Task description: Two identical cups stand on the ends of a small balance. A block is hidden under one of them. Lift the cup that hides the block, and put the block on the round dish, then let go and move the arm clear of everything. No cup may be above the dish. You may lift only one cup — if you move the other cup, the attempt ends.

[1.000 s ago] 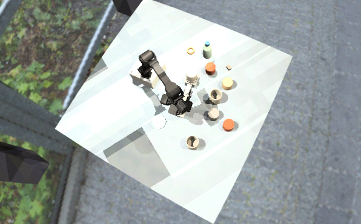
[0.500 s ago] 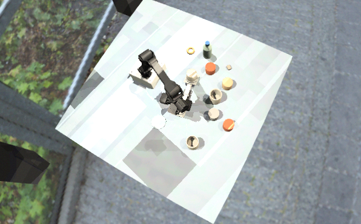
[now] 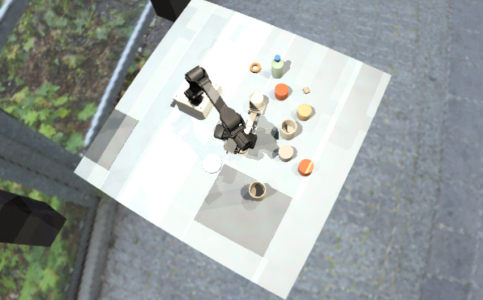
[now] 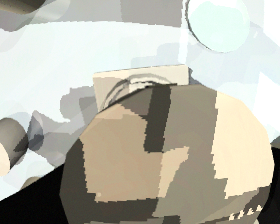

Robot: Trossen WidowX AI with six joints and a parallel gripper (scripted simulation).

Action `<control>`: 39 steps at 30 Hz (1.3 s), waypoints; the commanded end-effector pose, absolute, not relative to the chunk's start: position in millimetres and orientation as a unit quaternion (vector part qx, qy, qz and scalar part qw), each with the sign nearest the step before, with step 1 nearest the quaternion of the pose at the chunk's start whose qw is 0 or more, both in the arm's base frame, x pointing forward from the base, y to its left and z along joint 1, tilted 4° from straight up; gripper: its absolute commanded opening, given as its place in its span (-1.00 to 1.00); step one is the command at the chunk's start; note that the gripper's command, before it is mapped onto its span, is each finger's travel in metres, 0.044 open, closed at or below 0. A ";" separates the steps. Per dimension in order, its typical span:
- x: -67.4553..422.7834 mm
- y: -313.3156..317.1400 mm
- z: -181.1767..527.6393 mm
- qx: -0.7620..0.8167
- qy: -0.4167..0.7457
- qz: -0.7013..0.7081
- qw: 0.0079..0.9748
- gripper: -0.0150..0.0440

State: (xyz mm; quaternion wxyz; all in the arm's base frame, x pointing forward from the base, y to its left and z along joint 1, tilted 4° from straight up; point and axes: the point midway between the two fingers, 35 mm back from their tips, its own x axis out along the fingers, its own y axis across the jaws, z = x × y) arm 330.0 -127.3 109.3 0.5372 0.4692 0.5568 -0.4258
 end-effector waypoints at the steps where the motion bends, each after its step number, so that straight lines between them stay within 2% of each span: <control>1: 330.1 -127.3 108.7 0.469 0.557 -0.426 0.537 -0.49; 33: 330.1 -127.3 108.7 0.469 0.557 -0.426 0.537 -0.49; 39: 308.4 -165.4 91.1 0.467 0.556 -0.427 0.539 -0.49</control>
